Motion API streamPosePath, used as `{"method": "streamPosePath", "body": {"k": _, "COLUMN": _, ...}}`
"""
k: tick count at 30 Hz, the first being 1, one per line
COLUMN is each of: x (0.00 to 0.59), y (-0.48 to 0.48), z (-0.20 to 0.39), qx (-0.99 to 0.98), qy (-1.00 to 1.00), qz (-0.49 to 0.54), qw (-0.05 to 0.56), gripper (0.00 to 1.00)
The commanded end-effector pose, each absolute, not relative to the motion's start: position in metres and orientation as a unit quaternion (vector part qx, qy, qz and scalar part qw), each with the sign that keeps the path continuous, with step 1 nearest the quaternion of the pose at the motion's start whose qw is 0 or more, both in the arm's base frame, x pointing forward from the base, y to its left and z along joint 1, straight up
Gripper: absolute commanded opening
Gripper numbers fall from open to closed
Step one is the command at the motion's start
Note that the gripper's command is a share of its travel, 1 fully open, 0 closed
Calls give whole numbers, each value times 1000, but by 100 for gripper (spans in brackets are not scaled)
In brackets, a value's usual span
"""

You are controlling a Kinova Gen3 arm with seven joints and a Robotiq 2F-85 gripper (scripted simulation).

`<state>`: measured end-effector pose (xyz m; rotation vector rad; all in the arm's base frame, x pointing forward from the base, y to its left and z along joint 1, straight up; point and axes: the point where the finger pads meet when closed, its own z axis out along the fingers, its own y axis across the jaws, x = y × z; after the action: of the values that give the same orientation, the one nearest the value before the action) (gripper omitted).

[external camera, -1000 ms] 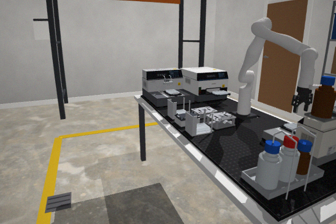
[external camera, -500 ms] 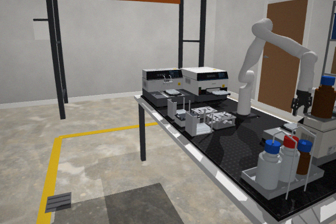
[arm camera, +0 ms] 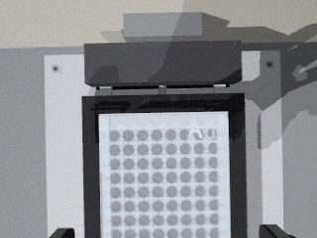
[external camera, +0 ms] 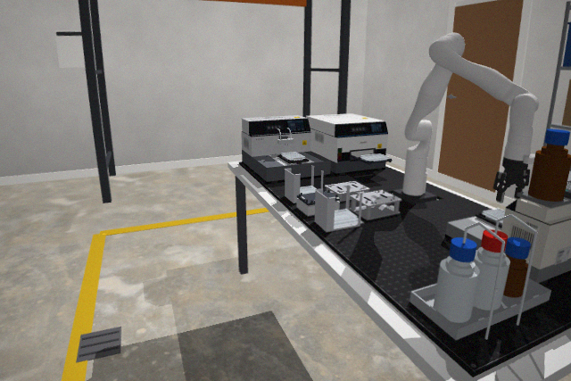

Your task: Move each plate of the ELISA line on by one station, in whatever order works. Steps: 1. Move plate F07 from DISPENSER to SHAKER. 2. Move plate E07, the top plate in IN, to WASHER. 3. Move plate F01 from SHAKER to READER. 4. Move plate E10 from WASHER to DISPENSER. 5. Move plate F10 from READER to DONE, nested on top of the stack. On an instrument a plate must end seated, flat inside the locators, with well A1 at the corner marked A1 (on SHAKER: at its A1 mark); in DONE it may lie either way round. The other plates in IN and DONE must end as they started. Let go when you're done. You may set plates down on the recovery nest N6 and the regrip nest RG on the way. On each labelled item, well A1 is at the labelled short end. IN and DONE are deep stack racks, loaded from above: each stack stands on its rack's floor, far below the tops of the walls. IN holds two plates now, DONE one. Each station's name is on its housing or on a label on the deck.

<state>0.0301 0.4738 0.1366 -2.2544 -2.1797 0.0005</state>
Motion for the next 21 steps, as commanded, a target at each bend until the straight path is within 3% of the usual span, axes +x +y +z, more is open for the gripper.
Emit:
{"method": "streamPosePath", "body": {"k": 1, "x": 30, "y": 474, "z": 133, "qx": -719, "qy": -695, "qz": -1, "qw": 4, "gripper": 100}}
{"method": "streamPosePath", "body": {"k": 21, "x": 30, "y": 475, "z": 109, "qx": -719, "qy": -695, "qz": -1, "qw": 4, "gripper": 100}}
